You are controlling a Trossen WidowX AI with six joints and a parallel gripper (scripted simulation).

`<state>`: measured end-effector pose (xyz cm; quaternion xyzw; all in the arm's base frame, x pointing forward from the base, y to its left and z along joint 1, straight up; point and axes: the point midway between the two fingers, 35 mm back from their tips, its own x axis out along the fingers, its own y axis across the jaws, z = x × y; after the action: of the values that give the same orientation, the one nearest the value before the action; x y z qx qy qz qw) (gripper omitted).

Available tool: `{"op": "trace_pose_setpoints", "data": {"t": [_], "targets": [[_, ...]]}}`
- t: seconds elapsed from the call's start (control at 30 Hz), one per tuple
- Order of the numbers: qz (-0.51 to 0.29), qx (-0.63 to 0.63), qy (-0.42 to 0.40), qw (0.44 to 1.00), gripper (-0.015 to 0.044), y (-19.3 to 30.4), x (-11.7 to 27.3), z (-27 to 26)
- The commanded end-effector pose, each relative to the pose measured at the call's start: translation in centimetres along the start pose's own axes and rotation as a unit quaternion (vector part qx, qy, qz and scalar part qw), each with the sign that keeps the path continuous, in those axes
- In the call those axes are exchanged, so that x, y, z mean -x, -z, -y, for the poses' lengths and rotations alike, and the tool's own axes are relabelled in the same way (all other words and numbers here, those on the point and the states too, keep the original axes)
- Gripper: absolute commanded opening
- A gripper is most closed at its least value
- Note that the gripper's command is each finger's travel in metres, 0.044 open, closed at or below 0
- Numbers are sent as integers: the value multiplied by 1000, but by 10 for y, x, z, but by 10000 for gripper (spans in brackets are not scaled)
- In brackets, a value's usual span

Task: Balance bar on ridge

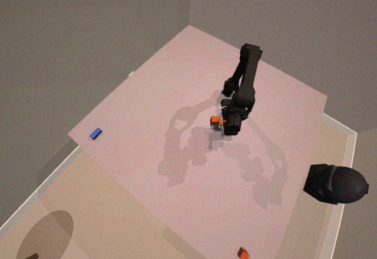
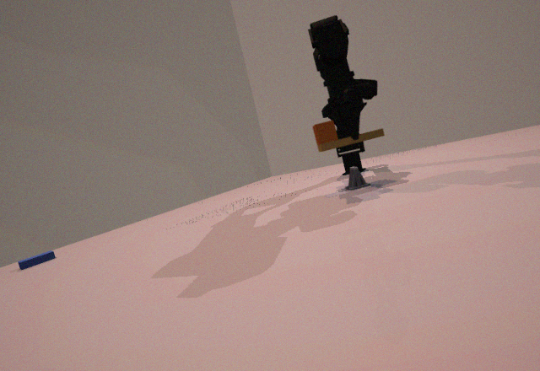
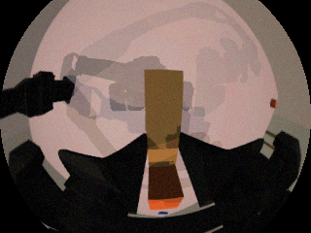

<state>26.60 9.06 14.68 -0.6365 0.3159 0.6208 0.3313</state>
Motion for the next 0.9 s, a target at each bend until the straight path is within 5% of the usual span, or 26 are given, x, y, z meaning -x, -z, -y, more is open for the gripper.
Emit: {"op": "trace_pose_setpoints", "data": {"t": [0.0, 0.87], "targets": [[1, -12, 0, 1000, 0, -15, -1, -1], [1, -12, 0, 1000, 0, -15, -38, 0]]}}
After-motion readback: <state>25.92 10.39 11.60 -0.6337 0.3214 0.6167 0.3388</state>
